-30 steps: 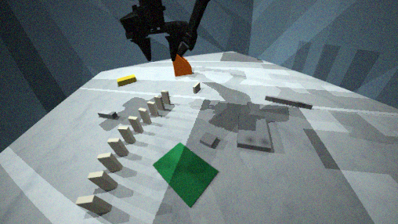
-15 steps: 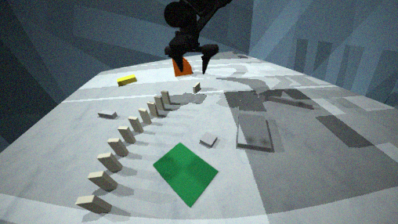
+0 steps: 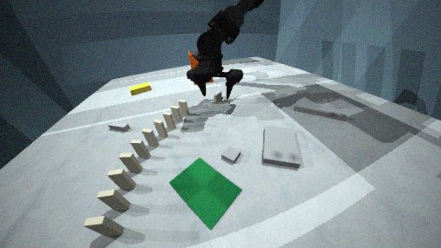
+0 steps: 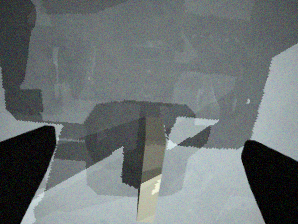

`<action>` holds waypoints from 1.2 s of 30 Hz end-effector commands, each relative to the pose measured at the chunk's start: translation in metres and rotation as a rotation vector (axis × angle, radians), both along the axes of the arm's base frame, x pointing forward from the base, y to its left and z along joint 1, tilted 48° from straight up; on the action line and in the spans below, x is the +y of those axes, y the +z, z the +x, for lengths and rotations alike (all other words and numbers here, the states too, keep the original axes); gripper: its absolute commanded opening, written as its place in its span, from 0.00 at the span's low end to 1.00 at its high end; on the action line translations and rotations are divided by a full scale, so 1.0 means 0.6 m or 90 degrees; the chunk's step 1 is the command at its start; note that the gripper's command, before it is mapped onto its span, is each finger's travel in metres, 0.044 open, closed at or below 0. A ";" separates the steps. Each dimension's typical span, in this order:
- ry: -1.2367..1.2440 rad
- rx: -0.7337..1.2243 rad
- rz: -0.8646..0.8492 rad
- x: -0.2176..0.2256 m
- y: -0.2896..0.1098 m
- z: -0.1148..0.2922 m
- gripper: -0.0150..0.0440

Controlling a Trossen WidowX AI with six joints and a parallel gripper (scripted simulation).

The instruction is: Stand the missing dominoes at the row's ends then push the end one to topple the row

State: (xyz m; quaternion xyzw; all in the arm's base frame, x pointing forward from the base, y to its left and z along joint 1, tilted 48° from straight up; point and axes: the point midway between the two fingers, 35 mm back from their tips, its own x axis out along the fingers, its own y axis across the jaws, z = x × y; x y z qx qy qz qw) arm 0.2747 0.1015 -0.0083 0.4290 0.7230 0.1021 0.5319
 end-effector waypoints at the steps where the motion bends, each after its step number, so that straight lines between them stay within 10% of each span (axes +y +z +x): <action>1: -0.001 0.008 0.003 0.009 -0.009 -0.004 1.00; 12: -0.001 0.008 0.004 0.017 -0.016 -0.005 1.00; 28: -0.001 0.008 0.004 0.017 -0.016 -0.005 0.30; 36: -0.001 0.008 0.003 0.008 -0.008 -0.003 0.30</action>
